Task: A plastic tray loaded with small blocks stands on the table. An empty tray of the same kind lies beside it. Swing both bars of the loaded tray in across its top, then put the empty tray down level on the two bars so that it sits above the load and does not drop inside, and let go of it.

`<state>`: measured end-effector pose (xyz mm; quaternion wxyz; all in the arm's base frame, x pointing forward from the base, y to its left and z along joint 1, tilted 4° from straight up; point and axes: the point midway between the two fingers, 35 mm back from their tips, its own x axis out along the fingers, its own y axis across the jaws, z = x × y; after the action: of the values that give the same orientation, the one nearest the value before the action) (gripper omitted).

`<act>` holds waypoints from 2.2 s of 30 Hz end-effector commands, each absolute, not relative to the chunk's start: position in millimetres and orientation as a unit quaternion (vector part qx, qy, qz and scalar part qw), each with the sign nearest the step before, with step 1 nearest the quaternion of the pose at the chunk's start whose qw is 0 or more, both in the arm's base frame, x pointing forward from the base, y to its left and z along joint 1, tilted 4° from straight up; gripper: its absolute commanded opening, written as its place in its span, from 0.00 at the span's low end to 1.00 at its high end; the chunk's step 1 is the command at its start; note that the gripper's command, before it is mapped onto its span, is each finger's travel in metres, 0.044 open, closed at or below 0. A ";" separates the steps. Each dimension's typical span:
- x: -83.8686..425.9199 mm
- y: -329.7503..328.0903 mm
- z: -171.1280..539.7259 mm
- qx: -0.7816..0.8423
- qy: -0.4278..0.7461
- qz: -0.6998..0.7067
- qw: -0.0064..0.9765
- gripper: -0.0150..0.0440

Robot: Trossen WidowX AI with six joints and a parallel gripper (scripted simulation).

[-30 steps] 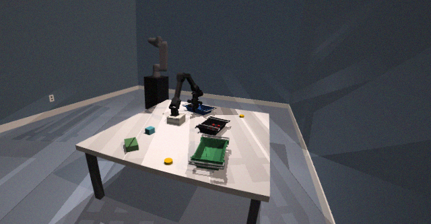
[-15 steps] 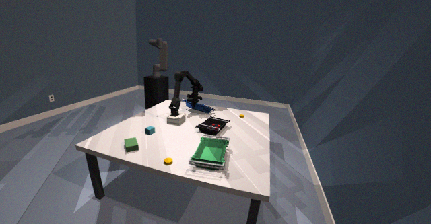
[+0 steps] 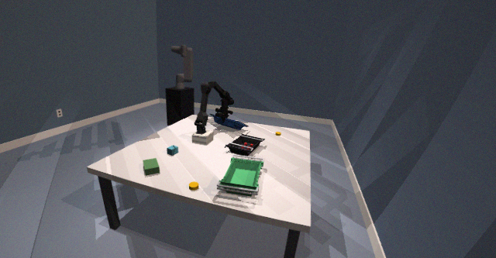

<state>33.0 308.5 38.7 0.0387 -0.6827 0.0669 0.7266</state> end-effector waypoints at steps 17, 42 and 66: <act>40.5 332.3 116.4 -0.684 0.053 0.726 0.048 0.25; 42.0 333.8 142.1 -0.684 0.053 0.726 0.048 0.25; 92.5 323.6 140.8 -0.680 0.115 0.716 0.109 0.25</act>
<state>78.9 323.9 135.4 0.0838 -0.6794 0.1059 0.7212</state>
